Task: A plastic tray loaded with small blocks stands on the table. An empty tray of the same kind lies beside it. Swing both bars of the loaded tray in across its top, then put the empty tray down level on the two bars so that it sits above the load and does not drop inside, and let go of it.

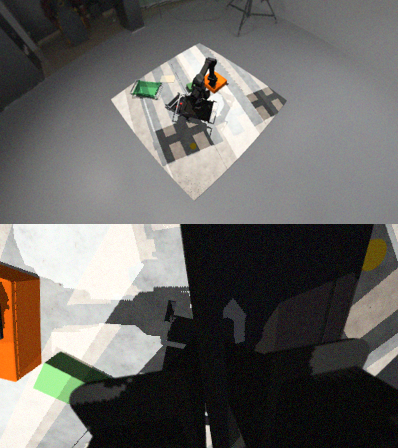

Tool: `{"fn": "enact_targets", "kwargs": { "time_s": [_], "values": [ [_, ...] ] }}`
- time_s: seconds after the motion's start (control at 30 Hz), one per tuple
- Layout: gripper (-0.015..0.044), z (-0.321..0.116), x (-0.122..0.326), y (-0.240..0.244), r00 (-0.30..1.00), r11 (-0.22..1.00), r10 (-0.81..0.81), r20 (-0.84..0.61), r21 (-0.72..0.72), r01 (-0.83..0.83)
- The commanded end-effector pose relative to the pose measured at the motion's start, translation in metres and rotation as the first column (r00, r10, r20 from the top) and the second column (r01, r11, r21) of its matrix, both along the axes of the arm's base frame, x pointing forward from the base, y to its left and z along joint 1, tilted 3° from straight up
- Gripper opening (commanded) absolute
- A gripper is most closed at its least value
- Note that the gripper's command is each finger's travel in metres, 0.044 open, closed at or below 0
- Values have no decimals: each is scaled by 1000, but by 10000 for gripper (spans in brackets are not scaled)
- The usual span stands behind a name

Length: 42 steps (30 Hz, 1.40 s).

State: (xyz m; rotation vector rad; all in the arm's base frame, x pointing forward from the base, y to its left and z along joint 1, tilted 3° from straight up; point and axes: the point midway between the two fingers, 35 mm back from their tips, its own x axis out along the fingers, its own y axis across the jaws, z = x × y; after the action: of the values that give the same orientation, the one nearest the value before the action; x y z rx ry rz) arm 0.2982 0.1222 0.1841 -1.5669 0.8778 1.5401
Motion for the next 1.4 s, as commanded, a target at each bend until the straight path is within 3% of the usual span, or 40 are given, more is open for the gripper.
{"fn": "enact_targets", "kwargs": {
  "time_s": [0.0, 1.13, 1.37],
  "values": [
    [0, 6, 7, -11, 999, 999, -30, 20, 16, 30],
    [0, 5, 28, -137, 935, 934, -355, 11, 29, 355],
    [0, 4, 28, -143, 929, 929, -369, 11, 29, 369]
  ]
}}
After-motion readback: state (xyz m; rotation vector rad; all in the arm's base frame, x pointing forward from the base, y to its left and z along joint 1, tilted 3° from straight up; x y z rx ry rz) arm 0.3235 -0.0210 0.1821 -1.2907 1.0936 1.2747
